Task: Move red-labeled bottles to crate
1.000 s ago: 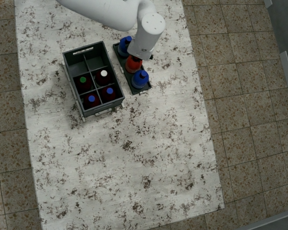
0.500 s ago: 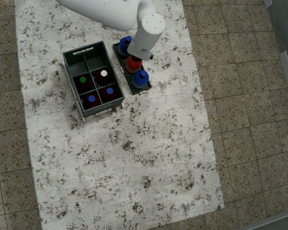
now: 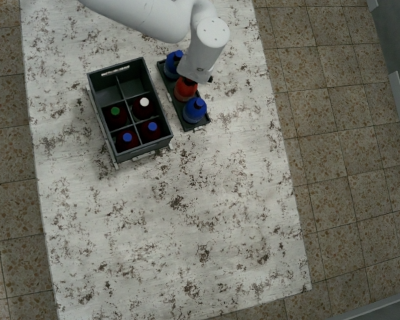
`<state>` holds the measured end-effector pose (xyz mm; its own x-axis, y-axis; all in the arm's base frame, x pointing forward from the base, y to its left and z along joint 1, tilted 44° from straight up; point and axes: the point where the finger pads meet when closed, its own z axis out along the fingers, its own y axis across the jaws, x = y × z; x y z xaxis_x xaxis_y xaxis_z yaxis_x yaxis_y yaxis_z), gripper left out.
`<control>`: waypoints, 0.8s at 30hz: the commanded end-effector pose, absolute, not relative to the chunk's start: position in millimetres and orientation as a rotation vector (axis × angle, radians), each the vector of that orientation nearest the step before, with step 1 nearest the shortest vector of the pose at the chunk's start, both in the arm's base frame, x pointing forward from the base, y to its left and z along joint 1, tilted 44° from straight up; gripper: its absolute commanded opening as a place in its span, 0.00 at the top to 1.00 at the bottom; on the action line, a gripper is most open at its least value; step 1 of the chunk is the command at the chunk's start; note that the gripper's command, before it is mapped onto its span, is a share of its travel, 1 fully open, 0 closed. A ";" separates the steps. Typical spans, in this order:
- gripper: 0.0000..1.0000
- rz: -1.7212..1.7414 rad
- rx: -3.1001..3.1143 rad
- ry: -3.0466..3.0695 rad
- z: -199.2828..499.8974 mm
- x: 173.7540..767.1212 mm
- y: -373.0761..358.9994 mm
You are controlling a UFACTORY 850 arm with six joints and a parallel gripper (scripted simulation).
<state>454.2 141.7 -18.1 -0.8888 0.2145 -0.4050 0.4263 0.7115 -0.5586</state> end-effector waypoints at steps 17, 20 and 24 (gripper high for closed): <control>1.00 -0.961 0.503 2.608 -14.8 454.0 145.3; 1.00 -0.961 0.503 2.608 -14.3 453.9 145.8; 1.00 -0.961 0.503 2.608 -13.2 453.6 146.8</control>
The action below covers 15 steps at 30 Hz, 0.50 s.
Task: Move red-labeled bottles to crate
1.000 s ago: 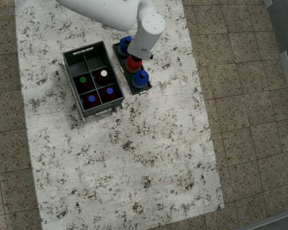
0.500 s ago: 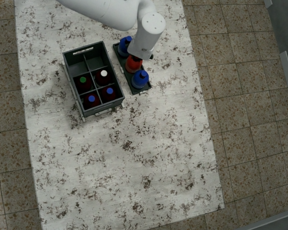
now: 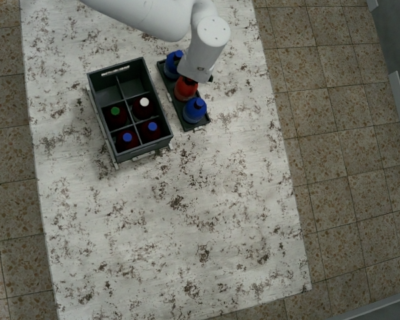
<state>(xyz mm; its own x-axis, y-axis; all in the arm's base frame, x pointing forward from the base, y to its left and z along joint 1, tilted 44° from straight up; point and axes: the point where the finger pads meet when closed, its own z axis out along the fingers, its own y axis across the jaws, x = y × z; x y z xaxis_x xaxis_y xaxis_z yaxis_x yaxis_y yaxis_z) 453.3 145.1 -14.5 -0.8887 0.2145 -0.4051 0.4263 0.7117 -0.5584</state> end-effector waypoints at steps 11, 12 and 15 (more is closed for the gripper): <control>1.00 -0.961 0.503 2.608 -10.2 452.9 149.5; 1.00 -0.961 0.503 2.608 -9.9 452.8 149.9; 1.00 -0.961 0.503 2.608 -8.7 452.5 150.9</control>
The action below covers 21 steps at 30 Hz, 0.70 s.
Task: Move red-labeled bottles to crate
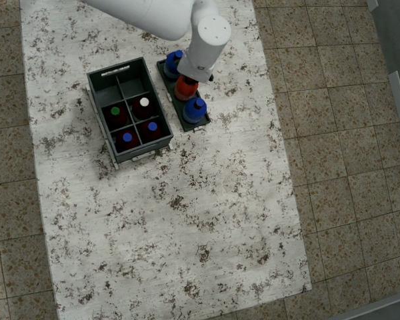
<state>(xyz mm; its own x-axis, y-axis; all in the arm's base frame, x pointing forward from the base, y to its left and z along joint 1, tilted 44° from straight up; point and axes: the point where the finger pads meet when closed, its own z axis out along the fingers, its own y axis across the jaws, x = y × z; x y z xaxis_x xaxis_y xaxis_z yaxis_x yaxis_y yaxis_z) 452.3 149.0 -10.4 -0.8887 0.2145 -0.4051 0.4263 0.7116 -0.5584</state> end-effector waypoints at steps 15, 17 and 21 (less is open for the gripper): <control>1.00 -0.961 0.503 2.608 -2.7 451.0 156.4; 1.00 -0.961 0.503 2.608 -1.7 450.8 157.4; 1.00 -0.961 0.503 2.608 0.5 450.2 159.4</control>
<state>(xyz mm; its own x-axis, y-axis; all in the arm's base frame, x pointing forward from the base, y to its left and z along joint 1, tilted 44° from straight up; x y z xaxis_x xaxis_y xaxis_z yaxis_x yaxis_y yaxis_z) 450.2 156.8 -1.9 -0.8887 0.2145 -0.4051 0.4263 0.7117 -0.5584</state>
